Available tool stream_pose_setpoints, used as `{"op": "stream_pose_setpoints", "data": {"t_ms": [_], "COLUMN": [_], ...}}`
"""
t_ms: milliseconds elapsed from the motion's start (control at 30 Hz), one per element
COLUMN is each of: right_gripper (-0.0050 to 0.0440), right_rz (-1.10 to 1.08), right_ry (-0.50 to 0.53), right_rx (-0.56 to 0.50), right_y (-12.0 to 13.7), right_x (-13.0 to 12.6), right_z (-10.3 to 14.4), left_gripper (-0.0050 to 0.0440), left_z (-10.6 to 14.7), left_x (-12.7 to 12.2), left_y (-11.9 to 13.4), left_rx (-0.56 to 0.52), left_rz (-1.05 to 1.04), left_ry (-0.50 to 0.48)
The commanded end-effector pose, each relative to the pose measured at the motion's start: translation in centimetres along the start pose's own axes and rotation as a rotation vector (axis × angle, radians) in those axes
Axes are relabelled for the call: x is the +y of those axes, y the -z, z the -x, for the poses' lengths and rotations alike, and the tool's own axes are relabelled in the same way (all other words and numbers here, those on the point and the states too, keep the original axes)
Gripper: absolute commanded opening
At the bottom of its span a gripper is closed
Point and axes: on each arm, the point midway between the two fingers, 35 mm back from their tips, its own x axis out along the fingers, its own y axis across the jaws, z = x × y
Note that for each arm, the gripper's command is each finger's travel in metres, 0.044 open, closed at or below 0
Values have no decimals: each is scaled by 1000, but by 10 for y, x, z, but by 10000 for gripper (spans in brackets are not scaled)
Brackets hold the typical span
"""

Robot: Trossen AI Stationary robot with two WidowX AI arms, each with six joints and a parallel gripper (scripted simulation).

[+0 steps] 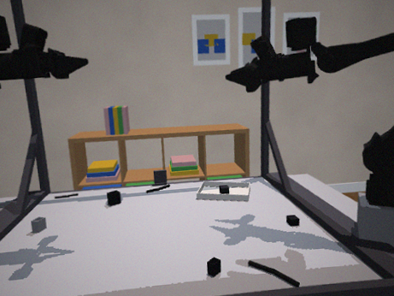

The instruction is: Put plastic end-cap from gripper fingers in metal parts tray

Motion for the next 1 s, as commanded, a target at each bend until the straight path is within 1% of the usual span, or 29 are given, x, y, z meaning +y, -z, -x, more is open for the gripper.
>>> {"op": "stream_pose_setpoints", "data": {"t_ms": [0,100,200,267,433,967], "right_gripper": [0,0,0,0,0,0], "right_rz": [5,6,6,7,7,7], "right_ry": [4,4,4,4,4,4], "right_rx": [-18,-17,-17,-17,-17,-17], "right_y": [-8,-8,-8,-8,-8,-8], "right_x": [-1,-1,-1,-1,-1,-1], "right_z": [1,1,1,1,1,1], "left_gripper": [199,199,199,199,199,199], "left_z": [24,37,39,34,32,30], "left_x": [5,7,8,8,8,7], "left_y": [-18,-24,-26,-24,-20,-19], "left_rx": [-118,-177,-190,-170,-156,-148], "left_rz": [-159,-259,-281,-257,-236,-231], "left_ry": [-15,-32,-36,-32,-29,-27]}}
